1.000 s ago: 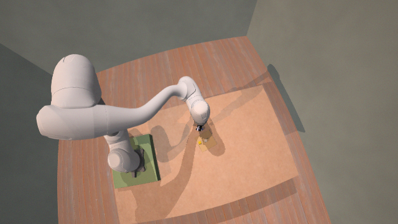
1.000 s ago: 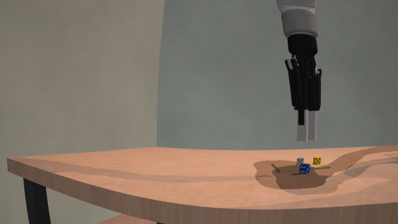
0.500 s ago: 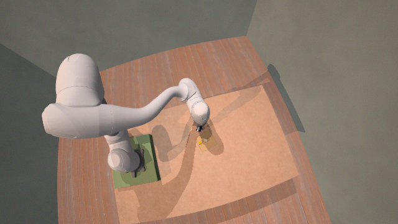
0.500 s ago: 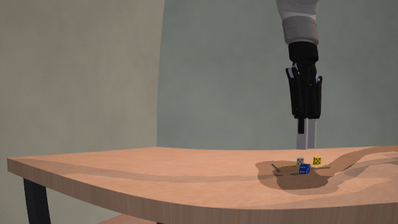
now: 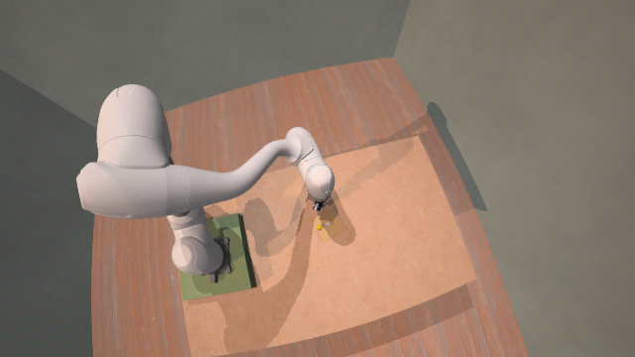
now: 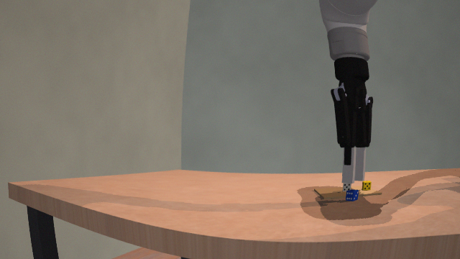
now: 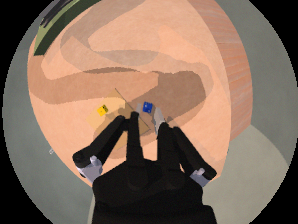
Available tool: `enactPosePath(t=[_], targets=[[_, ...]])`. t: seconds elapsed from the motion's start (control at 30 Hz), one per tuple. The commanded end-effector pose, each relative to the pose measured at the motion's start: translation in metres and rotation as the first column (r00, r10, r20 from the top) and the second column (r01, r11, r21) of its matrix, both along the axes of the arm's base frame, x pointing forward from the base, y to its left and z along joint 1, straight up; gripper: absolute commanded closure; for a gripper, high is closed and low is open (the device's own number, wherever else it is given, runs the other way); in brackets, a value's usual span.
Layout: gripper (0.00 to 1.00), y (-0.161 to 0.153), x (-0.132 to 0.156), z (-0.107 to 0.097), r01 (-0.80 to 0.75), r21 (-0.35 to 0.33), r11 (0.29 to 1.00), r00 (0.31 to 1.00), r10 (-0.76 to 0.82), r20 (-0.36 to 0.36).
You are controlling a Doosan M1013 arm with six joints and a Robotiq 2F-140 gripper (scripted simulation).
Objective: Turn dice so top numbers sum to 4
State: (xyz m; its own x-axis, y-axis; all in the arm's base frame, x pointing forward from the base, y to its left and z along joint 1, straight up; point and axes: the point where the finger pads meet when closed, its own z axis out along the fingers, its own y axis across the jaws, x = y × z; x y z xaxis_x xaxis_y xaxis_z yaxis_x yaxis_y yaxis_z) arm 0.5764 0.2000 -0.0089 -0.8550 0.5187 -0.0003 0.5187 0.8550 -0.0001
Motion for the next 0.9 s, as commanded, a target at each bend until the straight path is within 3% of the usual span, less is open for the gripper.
enactPosePath(t=[0.0, 0.87], targets=[[0.79, 0.0001, 0.0, -0.003, 0.0, 0.0, 1.0, 1.0, 0.0, 0.0], [0.79, 0.0001, 0.0, -0.0082, 0.0, 0.0, 1.0, 1.0, 0.0, 0.0]])
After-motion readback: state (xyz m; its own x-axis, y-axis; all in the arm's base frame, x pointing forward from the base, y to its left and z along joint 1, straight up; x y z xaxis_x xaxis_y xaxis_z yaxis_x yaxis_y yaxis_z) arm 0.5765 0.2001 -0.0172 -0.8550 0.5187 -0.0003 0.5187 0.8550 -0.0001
